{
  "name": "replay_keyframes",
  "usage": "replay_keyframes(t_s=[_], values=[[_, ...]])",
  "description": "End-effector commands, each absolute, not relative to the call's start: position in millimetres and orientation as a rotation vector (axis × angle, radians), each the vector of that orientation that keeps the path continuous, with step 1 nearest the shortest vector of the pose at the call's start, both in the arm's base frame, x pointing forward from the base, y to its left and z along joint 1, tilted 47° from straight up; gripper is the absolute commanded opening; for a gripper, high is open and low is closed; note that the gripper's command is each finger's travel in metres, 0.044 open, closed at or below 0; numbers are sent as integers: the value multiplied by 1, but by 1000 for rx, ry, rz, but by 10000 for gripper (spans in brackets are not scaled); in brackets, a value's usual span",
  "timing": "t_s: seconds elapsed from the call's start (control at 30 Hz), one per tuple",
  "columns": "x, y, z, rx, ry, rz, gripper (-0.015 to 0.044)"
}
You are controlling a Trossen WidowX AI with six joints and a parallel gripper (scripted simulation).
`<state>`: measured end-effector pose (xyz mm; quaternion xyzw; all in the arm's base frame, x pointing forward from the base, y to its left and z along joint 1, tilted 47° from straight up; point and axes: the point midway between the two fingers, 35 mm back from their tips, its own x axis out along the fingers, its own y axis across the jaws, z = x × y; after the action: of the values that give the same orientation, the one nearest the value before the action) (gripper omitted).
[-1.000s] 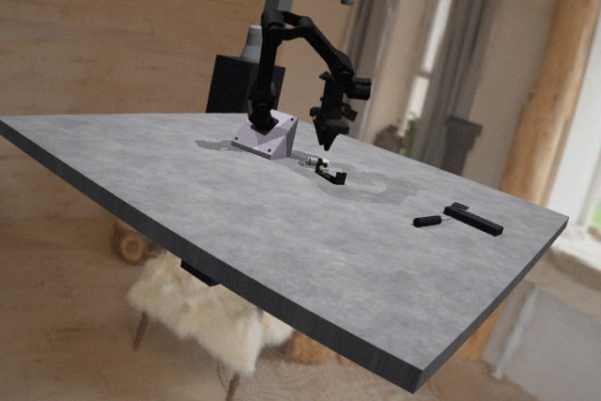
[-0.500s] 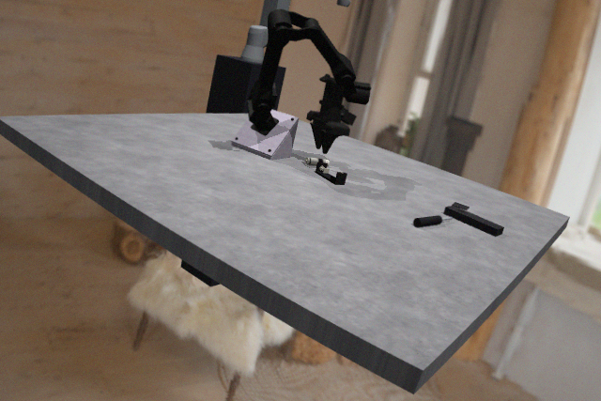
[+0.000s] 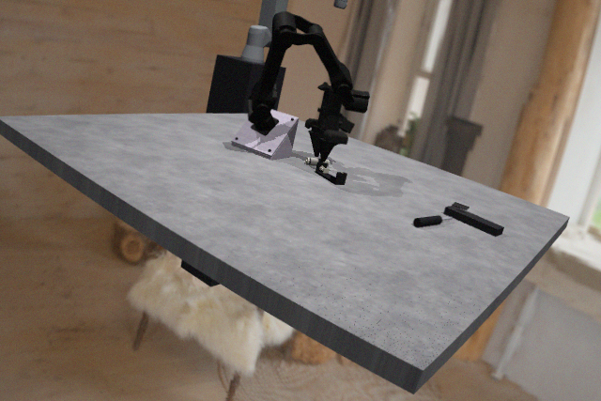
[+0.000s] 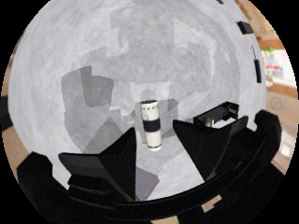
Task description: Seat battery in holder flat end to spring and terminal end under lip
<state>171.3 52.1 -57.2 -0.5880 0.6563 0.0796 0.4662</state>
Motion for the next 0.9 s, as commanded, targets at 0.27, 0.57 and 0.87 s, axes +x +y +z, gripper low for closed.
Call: replay_keyframes(t_s=[0.27,0.57,0.87], values=[[170,37,-68,-1457,1622,192,231],[170,37,-68,-1457,1622,192,73],[169,52,-55,-1456,1621,195,70]])
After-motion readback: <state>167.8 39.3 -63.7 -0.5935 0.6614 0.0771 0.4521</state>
